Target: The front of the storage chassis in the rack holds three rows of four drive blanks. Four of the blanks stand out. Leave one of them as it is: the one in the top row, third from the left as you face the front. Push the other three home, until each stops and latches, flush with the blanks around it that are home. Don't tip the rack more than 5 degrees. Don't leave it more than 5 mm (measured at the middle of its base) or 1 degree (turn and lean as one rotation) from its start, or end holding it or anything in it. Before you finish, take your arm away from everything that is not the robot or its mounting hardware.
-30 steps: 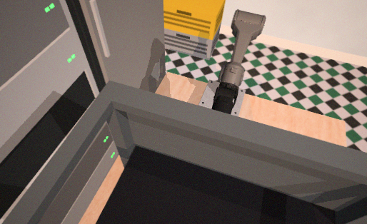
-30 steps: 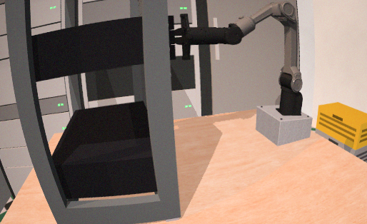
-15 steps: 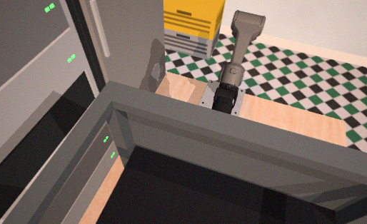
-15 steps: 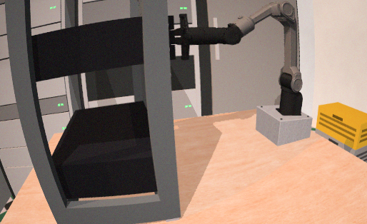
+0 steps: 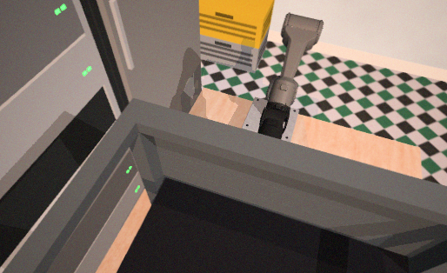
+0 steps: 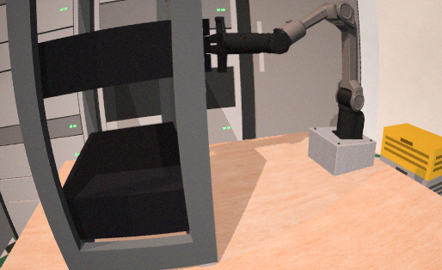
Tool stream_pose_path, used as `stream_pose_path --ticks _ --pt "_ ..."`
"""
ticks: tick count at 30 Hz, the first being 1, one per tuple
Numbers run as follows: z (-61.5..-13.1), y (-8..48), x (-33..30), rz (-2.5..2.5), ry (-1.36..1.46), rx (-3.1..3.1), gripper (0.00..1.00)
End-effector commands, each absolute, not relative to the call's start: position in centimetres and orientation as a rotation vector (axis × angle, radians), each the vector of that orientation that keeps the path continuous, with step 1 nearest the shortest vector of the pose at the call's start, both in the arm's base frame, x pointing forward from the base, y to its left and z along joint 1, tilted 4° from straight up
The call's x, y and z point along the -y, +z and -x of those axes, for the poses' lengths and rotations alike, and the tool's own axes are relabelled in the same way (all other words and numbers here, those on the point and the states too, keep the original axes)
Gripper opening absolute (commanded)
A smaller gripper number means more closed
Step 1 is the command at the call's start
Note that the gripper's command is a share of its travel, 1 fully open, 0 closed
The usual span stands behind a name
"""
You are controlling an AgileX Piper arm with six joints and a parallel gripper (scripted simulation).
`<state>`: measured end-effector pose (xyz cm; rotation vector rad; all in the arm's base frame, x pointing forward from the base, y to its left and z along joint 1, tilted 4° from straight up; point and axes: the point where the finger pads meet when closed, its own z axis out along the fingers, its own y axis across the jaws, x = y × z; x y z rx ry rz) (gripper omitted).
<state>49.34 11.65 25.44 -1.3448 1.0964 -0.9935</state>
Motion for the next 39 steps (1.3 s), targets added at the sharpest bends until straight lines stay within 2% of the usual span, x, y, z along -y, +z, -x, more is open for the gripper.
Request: stream_pose_path --ticks 1,39 --pt "-49.50 25.31 -11.63 1.347 -0.993 -1.099 0.00" --pt "-50.18 25.20 -11.78 1.347 -0.993 -1.099 0.00"
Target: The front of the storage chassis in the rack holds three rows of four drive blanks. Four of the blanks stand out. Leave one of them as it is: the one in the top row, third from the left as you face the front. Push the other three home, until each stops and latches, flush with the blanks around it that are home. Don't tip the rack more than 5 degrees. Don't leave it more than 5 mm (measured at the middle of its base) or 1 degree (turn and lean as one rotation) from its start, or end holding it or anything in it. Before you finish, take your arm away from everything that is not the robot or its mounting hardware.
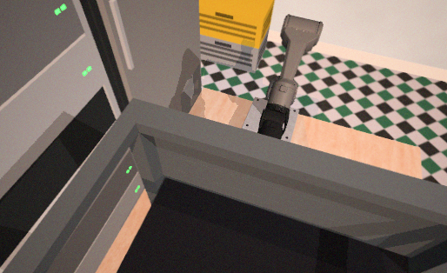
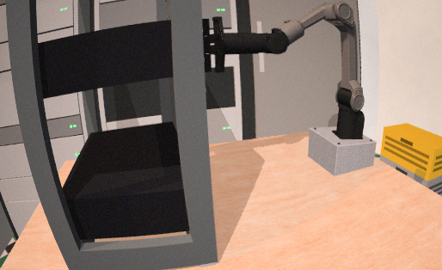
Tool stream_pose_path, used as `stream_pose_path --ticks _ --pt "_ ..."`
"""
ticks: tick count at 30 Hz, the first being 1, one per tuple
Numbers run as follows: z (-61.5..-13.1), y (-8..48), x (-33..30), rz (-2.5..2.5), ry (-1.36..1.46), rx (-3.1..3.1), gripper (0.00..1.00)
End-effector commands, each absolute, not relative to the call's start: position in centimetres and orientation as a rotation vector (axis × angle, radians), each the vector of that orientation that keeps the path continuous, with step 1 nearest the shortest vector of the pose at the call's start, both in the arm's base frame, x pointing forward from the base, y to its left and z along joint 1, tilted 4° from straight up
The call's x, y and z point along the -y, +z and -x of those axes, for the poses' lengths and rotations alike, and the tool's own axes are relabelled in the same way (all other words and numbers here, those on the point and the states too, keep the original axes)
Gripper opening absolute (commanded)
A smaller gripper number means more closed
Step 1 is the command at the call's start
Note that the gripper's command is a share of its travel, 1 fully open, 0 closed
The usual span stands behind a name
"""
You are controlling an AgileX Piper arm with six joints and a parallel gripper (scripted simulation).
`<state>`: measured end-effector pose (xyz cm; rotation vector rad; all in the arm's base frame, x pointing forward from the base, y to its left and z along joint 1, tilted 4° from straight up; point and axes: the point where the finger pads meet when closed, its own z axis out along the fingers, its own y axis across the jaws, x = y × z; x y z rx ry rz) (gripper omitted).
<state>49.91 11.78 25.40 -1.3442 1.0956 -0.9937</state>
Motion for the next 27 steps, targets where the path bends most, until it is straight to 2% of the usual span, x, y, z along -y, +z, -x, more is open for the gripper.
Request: stream_pose_path --ticks 1,17,27 --pt "-50.2 25.2 -11.8 1.347 -0.993 -1.099 0.00" --pt "-49.8 25.2 -11.7 1.347 -0.993 -1.099 0.00" --pt "-42.7 25.7 -10.0 1.347 -0.993 -1.099 0.00"
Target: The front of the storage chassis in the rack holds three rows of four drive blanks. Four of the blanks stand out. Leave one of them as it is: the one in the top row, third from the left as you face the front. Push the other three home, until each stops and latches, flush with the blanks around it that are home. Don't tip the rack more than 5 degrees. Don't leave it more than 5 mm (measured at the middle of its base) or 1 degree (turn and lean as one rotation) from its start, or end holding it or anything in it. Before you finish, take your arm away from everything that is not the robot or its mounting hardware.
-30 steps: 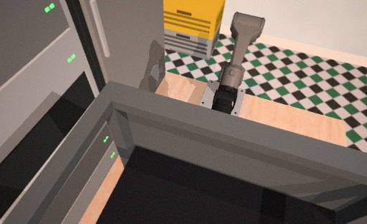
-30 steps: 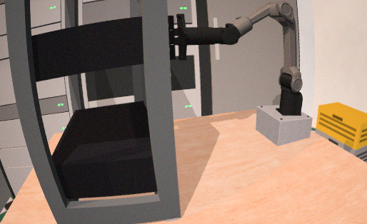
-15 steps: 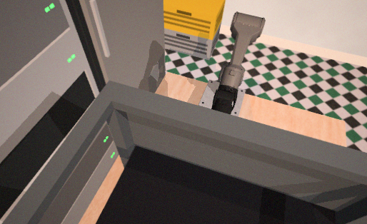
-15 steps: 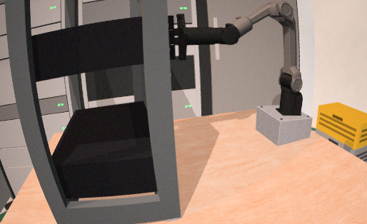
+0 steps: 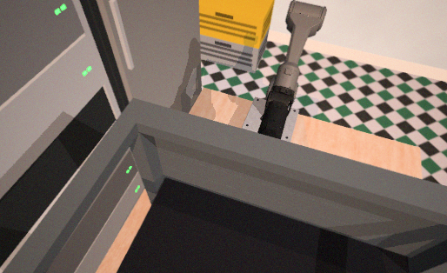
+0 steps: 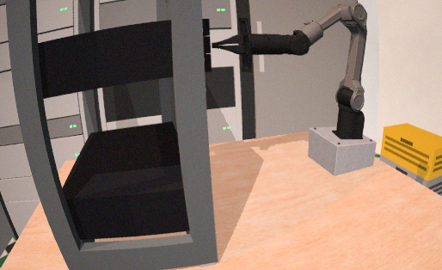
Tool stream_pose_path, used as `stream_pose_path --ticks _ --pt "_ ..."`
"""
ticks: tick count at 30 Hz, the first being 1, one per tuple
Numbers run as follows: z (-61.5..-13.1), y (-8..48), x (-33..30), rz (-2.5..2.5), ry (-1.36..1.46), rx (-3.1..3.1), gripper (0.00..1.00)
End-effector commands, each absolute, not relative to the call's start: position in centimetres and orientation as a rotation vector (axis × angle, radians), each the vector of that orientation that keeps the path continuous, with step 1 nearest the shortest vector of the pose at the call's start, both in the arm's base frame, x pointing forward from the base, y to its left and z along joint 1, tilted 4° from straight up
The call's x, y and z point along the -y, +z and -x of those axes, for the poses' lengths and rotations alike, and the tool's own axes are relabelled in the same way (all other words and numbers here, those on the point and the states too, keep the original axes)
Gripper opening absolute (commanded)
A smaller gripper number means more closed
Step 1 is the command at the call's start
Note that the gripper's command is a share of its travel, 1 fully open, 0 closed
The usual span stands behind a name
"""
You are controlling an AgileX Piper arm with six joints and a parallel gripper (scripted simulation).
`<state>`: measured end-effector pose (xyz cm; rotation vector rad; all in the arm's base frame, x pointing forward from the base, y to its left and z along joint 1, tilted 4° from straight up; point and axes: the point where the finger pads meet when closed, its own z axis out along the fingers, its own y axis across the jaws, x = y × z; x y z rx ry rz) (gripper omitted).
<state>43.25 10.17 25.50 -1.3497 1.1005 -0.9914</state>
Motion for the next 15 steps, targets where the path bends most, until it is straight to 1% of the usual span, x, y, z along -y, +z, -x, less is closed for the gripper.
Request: stream_pose_path --ticks 1,4,15 --pt "-41.9 25.8 -9.9 1.347 -0.993 -1.099 0.00" --pt "-40.2 25.9 -9.5 1.347 -0.993 -1.099 0.00" --pt "-39.5 25.9 -9.2 1.347 -0.993 -1.099 0.00"
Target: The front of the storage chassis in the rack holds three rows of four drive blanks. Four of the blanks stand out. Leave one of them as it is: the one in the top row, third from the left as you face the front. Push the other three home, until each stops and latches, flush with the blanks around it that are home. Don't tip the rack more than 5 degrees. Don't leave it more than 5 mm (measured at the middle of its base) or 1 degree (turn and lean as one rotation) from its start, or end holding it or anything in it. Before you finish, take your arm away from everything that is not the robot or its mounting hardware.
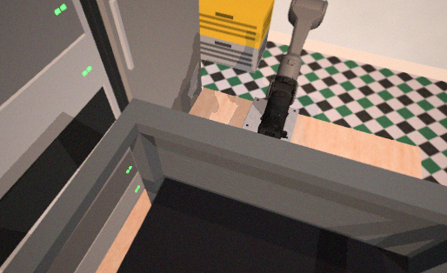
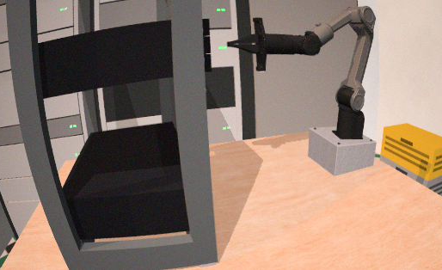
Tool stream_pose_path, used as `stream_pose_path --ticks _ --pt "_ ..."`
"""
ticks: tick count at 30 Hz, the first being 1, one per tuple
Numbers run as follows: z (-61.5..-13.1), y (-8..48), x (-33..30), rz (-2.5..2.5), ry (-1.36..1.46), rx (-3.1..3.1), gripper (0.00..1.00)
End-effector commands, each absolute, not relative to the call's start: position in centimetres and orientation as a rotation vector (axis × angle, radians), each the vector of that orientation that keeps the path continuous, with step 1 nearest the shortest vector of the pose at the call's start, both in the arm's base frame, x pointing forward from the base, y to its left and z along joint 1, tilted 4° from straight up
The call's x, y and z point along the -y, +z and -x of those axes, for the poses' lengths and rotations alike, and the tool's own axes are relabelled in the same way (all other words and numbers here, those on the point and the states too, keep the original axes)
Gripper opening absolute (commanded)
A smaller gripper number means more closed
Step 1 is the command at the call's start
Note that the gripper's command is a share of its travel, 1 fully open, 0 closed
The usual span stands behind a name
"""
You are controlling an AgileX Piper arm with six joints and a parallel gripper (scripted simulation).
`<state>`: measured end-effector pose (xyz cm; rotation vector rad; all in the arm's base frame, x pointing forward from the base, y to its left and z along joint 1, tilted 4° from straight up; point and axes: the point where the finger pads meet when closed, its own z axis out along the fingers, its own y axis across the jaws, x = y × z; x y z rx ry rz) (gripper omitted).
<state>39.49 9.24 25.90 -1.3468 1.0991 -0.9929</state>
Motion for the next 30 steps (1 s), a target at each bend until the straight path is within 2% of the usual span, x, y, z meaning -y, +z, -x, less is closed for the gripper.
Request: stream_pose_path --ticks 1,11,30 --pt "-39.5 25.9 -9.2 1.347 -0.993 -1.099 0.00" --pt "-39.8 25.9 -7.6 1.347 -0.993 -1.099 0.00" --pt "-41.3 25.9 -0.2 1.347 -0.993 -1.099 0.00"
